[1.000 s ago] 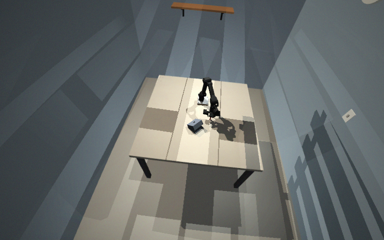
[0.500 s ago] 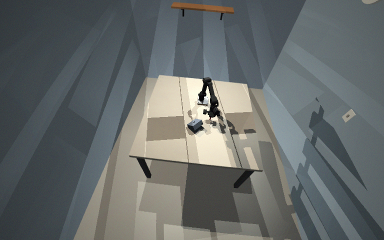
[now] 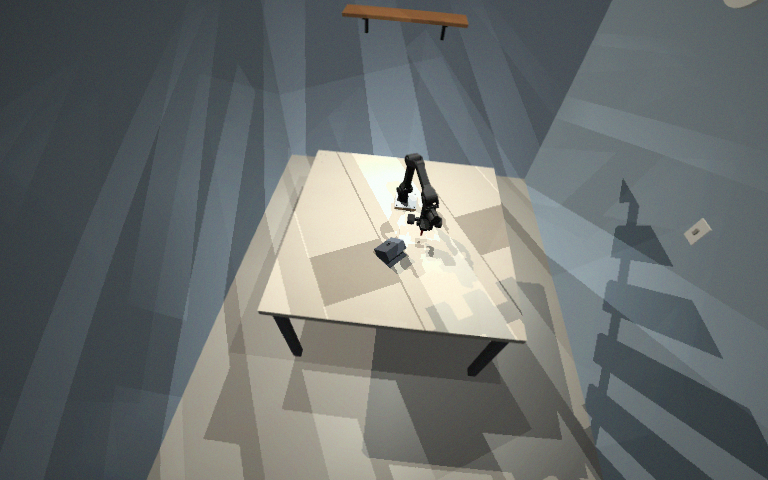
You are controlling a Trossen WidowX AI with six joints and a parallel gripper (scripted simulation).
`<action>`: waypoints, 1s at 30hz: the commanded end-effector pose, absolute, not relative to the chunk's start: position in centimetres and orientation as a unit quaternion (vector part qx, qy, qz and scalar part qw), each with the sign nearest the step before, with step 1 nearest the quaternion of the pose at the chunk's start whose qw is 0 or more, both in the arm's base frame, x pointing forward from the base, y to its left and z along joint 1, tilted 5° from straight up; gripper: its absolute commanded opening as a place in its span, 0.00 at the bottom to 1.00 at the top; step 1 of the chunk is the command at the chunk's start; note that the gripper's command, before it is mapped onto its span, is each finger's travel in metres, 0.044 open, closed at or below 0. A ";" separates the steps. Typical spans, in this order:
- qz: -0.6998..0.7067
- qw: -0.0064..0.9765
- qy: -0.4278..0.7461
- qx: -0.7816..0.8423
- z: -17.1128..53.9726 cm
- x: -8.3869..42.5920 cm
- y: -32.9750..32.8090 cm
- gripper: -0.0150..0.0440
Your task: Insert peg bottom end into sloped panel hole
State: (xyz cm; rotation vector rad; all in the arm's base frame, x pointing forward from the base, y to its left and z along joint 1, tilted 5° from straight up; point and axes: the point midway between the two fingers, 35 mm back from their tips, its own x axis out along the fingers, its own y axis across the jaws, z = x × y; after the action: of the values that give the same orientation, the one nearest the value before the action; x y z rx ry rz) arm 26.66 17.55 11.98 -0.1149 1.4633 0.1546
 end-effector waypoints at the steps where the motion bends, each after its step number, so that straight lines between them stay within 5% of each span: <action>1: 0.073 0.740 0.667 -0.052 13.6 26.5 17.5 0.25; 30: 0.069 0.734 0.676 -0.011 16.0 27.8 15.8 0.25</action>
State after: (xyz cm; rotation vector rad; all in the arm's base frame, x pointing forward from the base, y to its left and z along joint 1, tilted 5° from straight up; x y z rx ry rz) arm 27.59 16.09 16.02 -0.0396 1.4778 0.1488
